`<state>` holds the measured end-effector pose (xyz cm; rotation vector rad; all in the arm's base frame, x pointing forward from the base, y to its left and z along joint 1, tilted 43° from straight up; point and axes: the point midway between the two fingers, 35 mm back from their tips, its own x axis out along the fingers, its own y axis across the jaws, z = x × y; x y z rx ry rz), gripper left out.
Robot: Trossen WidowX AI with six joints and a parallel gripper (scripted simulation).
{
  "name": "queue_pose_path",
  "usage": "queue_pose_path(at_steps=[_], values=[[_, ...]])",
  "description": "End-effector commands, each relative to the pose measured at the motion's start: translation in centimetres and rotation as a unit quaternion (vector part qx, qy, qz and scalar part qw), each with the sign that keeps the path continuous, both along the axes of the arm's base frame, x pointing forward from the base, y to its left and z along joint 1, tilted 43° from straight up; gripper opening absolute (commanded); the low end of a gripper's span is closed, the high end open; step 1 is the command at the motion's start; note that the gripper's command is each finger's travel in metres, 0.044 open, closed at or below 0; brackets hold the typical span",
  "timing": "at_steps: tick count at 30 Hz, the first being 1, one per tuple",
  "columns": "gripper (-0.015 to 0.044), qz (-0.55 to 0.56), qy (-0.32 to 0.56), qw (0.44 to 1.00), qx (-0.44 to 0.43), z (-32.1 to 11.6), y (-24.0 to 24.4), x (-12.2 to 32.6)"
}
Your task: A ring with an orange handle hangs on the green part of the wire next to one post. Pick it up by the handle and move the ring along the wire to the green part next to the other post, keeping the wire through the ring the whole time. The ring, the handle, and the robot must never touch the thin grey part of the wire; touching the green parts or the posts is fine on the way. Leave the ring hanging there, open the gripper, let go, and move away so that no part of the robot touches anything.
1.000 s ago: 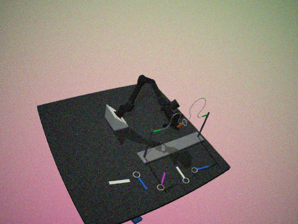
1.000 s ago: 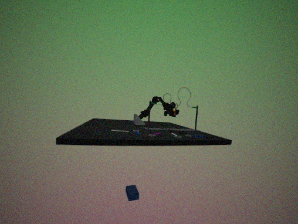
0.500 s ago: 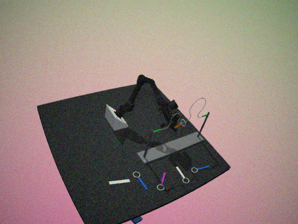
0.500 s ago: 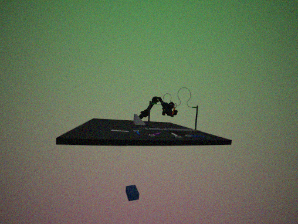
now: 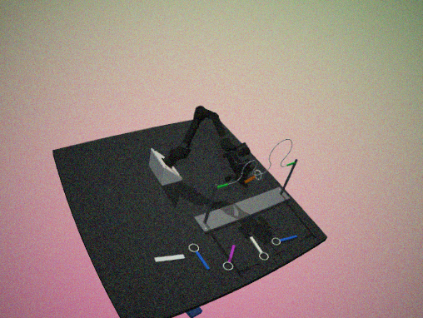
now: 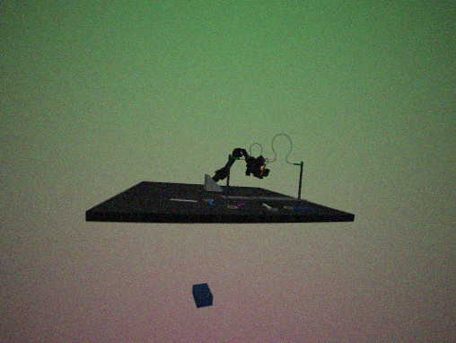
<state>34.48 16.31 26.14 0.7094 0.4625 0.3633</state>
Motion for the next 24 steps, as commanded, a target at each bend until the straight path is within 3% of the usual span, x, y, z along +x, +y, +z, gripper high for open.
queue_pose_path(at_steps=[1, 24], values=[[-0.0150, 0.000, -0.001, 1.000, -0.016, -0.5, -0.6, 0.0], [-0.0150, -0.004, -0.013, 0.977, -0.213, -3.6, -6.1, 0.4]])
